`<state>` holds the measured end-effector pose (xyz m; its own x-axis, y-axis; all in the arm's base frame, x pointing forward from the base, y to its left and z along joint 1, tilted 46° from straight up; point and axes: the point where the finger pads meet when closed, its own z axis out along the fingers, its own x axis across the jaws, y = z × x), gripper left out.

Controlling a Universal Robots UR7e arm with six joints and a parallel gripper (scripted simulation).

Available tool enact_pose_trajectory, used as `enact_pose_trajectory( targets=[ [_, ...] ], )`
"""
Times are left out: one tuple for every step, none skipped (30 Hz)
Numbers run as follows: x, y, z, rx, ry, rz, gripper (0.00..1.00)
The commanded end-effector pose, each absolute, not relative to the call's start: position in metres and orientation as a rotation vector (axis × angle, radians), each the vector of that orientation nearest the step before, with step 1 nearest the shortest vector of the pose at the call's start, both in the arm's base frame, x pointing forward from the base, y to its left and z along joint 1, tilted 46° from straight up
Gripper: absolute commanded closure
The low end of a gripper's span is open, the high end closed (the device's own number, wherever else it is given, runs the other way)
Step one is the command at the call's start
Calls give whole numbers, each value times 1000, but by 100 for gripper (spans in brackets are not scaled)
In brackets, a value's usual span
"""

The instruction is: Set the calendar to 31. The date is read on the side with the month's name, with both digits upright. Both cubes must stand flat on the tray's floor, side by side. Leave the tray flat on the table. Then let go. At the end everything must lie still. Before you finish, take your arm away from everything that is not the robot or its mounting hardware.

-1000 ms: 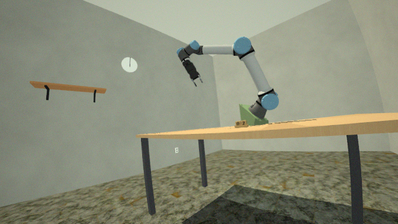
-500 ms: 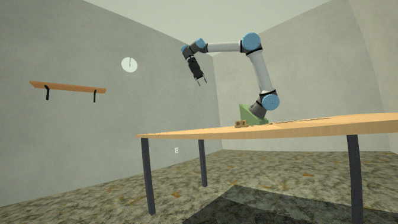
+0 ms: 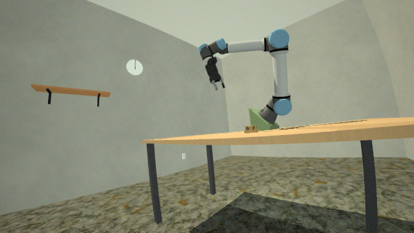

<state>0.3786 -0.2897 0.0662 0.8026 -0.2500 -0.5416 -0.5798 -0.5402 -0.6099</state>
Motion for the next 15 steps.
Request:
enact_pose_trajectory(
  targets=[
    [380, -249, 76, -2203, 466, 365, 0],
    [379, -240, 78, -2213, 436, 338, 0],
    [379, -240, 78, -2213, 435, 338, 0],
    [379, -240, 78, -2213, 435, 338, 0],
    [379, -240, 78, -2213, 435, 338, 0],
    [379, -231, 80, -2223, 405, 311, 0],
    [378, -222, 82, -2232, 374, 283, 0],
    [377, -212, 84, -2241, 343, 257, 0],
    [376, -203, 85, -2250, 312, 230, 0],
    [375, -196, 86, -2256, 287, 209, 0],
    [375, -194, 86, -2258, 282, 204, 0],
    [373, -185, 87, -2265, 251, 179, 0],
    [372, -177, 88, -2271, 226, 158, 0],
    [372, -176, 88, -2272, 221, 154, 0],
    [370, -167, 89, -2279, 192, 129, 0]
  ],
)
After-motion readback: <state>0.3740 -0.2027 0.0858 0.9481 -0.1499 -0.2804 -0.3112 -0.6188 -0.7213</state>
